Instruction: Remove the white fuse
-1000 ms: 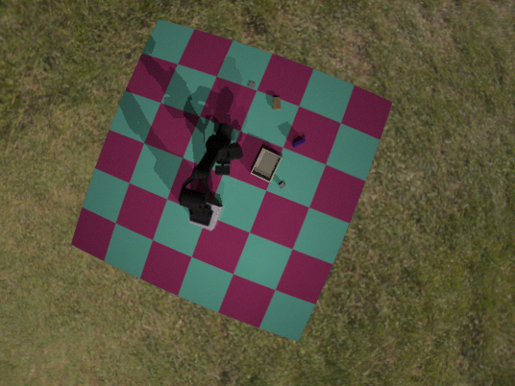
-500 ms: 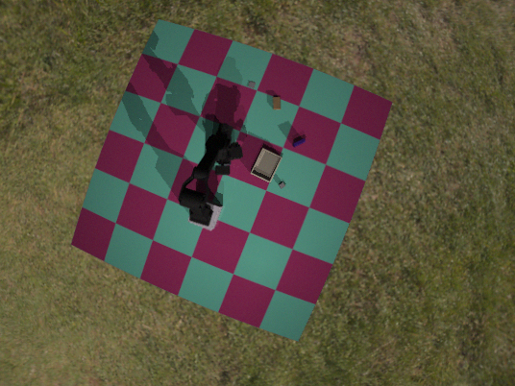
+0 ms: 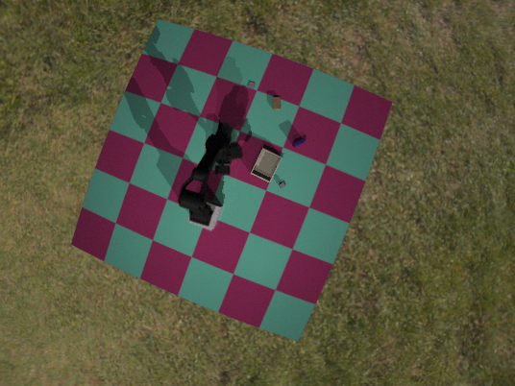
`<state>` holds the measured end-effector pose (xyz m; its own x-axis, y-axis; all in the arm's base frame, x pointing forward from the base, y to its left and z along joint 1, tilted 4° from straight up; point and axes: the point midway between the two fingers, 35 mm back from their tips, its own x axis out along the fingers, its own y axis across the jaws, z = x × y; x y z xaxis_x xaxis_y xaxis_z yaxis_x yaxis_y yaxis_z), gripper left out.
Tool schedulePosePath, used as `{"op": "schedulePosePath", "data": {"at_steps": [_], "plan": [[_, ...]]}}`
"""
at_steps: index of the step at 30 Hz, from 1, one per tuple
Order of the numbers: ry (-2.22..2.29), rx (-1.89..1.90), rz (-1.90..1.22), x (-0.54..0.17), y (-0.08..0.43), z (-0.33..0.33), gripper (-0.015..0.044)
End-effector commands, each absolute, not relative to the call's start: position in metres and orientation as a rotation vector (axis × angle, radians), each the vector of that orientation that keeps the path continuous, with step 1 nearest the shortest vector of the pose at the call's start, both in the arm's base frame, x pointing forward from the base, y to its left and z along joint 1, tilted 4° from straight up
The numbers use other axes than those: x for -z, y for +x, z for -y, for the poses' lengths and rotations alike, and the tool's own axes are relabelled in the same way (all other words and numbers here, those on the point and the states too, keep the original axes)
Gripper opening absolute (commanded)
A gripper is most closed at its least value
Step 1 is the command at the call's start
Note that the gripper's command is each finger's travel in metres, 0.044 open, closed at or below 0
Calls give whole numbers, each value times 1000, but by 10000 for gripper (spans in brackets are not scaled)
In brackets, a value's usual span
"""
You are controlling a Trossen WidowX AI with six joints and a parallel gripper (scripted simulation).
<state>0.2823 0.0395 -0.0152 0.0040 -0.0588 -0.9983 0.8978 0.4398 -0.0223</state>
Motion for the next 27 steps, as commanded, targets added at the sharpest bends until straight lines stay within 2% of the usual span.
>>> {"op": "schedulePosePath", "data": {"at_steps": [1, 27], "plan": [[826, 901, -1353, 12, 283, -40, 0], [827, 901, -1353, 0, 284, -41, 0]]}}
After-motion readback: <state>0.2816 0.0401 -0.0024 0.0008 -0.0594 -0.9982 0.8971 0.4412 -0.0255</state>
